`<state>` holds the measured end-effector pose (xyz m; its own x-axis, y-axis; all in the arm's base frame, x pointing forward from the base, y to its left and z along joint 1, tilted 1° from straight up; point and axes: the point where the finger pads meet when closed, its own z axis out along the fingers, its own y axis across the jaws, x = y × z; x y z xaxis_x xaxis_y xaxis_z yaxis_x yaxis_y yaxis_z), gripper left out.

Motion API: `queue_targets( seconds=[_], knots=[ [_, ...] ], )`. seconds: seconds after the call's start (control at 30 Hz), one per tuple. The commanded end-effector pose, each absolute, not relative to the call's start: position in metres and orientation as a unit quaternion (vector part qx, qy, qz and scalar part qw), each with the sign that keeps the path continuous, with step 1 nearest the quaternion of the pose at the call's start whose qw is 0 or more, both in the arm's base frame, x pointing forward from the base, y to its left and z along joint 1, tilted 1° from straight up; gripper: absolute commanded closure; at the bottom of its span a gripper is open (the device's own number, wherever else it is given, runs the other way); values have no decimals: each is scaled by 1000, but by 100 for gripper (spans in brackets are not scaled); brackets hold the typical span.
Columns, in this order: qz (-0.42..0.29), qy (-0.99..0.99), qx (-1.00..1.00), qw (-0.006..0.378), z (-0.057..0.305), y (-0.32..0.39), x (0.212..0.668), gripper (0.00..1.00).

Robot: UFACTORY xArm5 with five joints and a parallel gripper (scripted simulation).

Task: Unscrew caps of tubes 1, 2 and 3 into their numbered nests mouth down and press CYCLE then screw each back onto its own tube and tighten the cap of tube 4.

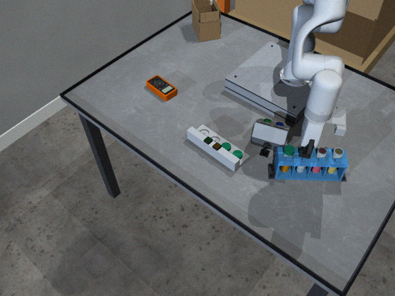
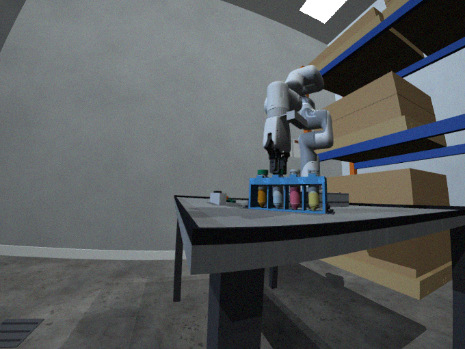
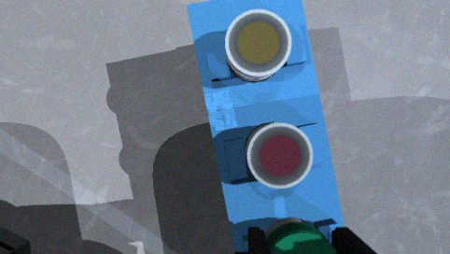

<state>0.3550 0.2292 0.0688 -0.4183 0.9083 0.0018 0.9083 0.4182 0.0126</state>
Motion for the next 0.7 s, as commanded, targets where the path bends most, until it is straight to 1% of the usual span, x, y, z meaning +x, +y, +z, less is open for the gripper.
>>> queue_targets(
  seconds=[0.0, 0.33, 0.4, 0.6, 0.67],
  knots=[
    [9, 909, 417, -1, 70, 230, 356, 100],
    [10, 973, 232, 1, 70, 230, 356, 100],
    [10, 973, 232, 1, 70, 230, 356, 100],
    [9, 996, 90, 2, 71, 230, 356, 100],
    [10, 997, 81, 2, 71, 230, 356, 100]
  ],
)
